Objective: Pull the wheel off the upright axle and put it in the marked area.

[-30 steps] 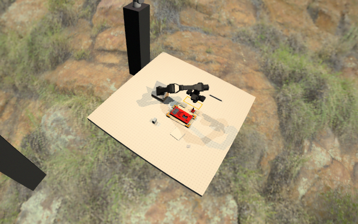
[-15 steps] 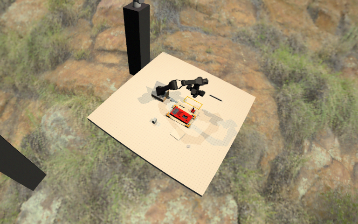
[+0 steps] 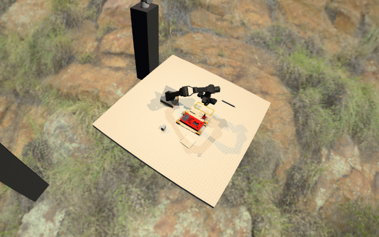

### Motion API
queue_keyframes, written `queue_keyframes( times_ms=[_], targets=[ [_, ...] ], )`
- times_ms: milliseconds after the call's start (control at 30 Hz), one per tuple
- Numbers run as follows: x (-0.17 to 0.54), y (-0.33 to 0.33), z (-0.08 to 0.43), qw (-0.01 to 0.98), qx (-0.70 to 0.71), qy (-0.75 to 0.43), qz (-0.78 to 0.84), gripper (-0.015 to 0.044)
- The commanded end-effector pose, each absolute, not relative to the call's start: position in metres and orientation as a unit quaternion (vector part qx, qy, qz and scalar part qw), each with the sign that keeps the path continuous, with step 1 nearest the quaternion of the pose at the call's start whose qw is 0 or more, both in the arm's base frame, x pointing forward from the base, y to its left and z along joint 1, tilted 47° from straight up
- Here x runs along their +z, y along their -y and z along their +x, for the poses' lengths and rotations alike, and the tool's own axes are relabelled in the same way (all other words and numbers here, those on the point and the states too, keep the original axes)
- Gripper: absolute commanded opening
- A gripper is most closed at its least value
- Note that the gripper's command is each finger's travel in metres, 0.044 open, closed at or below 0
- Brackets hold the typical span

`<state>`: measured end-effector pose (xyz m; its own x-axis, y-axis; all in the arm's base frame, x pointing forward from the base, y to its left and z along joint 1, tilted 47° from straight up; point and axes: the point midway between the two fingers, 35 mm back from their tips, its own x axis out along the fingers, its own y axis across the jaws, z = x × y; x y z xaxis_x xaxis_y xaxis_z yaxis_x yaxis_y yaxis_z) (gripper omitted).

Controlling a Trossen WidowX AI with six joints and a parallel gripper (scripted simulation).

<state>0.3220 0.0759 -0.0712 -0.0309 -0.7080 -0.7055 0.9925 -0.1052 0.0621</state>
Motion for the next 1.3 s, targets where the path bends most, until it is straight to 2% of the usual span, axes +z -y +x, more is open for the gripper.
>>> queue_keyframes(
  times_ms=[0,367,733,1100,1267],
  targets=[
    [-0.09,-0.056,0.319,0.627,-0.681,-0.235,0.296,0.0],
    [-0.118,-0.024,0.314,0.627,-0.682,-0.233,0.294,0.0],
    [-0.114,-0.027,0.315,0.623,-0.686,-0.234,0.296,0.0289],
    [-0.074,-0.069,0.317,0.627,-0.682,-0.235,0.295,0.03],
    [-0.059,-0.076,0.288,0.628,-0.681,-0.238,0.293,0.0431]
  ],
)
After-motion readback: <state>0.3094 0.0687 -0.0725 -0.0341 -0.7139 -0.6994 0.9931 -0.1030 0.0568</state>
